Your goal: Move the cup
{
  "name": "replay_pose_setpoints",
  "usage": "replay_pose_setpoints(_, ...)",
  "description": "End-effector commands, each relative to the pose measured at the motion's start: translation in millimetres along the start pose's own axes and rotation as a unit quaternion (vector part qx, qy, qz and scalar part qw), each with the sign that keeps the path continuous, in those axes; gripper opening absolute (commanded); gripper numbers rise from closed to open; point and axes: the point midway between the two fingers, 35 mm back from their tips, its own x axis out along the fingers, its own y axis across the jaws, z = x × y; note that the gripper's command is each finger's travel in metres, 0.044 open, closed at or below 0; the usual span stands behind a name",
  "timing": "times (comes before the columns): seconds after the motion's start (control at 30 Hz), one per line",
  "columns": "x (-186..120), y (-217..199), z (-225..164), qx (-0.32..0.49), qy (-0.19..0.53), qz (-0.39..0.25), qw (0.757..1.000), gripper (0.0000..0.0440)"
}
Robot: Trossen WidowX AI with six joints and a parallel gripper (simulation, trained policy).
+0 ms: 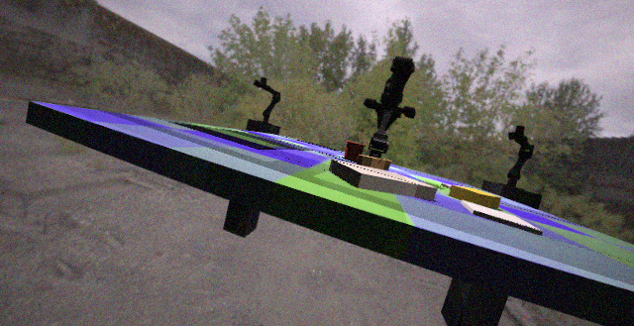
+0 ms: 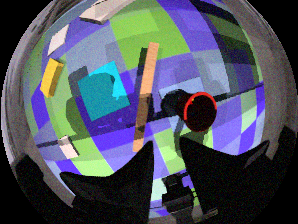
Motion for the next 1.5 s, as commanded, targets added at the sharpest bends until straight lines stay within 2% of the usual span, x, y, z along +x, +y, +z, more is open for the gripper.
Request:
replay_pose_setpoints(0.0, 10, -7, -1, -0.001, 0.019, -0.009, 1.000, 0.0128)
replay_pose_setpoints(0.67, 56, -31, -2, -0.014, 0.064, -0.022, 0.998, 0.0174)
replay_pose_setpoints(1.1, 90, -44, -5, -0.049, 0.086, -0.018, 0.995, 0.0181)
replay_pose_setpoints(1.47, 126, -49, -11, -0.108, 0.102, -0.005, 0.989, 0.0183)
